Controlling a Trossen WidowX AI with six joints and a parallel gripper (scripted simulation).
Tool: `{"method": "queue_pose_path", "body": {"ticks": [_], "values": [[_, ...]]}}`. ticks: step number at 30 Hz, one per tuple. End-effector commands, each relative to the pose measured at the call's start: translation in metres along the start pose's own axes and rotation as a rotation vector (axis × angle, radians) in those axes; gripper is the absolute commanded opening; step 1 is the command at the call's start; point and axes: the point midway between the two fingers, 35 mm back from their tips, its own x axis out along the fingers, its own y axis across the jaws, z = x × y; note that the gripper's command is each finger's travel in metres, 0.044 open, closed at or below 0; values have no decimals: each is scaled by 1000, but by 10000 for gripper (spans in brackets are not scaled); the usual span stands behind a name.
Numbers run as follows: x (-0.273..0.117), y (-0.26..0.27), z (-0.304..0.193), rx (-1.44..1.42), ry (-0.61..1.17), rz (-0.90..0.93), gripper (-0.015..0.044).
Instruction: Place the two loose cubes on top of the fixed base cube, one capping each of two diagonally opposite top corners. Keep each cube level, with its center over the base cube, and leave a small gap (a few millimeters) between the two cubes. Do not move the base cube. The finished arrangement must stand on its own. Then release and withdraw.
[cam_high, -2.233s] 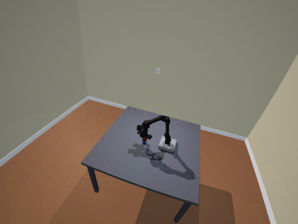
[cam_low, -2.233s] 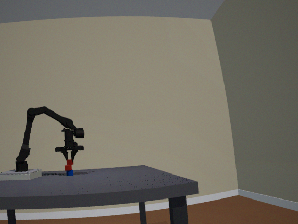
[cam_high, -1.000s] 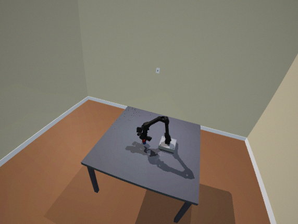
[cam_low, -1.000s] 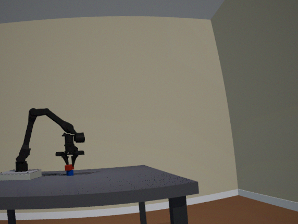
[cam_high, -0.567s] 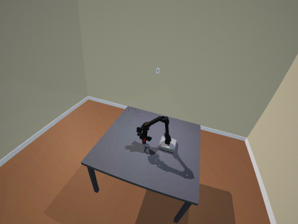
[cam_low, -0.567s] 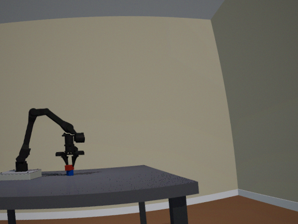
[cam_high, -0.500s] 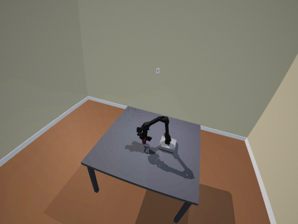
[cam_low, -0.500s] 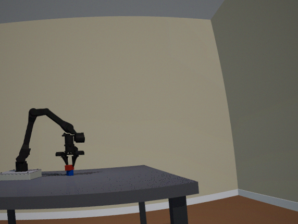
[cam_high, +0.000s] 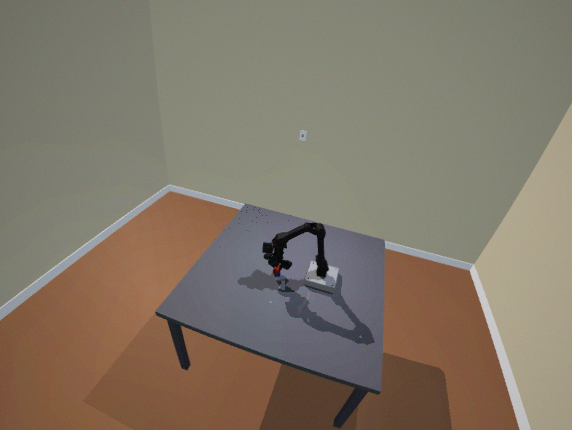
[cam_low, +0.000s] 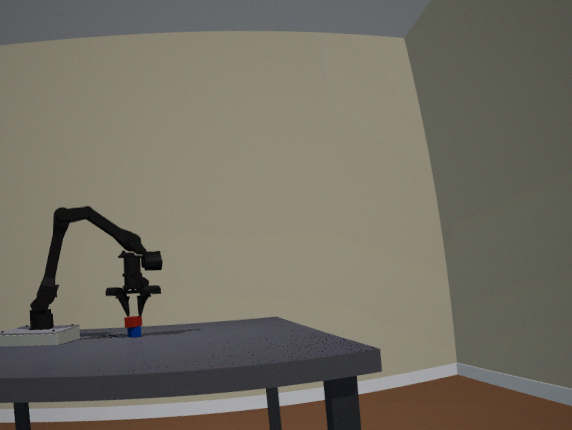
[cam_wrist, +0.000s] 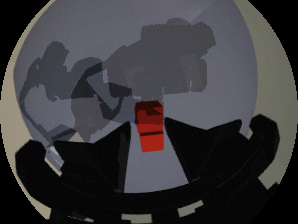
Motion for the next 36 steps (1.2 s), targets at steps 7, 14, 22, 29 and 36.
{"method": "queue_pose_path", "body": {"ticks": [7,14,22,29,36], "values": [[-15,-2,2,3,-7,-10,205],[-24,-2,2,3,-7,-10,205],[-35,-2,1,3,-7,-10,205],[-44,-2,1,3,-7,-10,205],[-50,-2,1,3,-7,-10,205]]}}
